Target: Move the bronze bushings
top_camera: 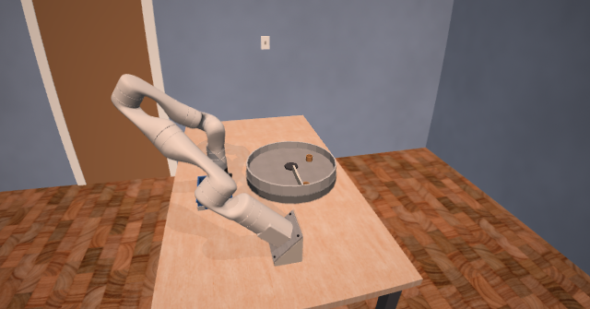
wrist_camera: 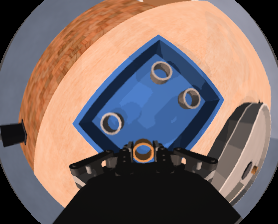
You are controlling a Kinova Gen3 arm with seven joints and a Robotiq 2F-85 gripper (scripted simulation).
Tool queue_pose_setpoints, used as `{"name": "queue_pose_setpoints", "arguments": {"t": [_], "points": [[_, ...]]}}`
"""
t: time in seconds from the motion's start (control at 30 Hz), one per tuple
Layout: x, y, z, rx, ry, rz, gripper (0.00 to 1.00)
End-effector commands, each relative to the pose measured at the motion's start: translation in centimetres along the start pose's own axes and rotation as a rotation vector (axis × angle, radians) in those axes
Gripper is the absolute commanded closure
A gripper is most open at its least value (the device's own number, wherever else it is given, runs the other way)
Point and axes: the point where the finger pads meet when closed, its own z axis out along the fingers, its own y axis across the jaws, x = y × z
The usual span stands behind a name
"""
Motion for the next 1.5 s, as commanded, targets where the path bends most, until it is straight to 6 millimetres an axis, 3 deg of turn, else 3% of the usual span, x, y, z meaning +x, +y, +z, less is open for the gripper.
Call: {"name": "queue_pose_setpoints", "arguments": {"t": [0.0, 0.37, 0.7, 1.2, 1.47], "points": [[0.0, 0.0, 0.0, 0.000, 0.000, 0.000, 1.00], [0.0, 0.0, -0.1, 0.000, 0.000, 0.000, 1.00], [0.0, 0.0, -1.6, 0.000, 0.000, 0.000, 1.00], [0.0, 0.0, -8.2, 0.000, 0.000, 0.000, 1.00], [0.0, 0.0, -10.5, 0.000, 0.000, 0.000, 1.00]]}}
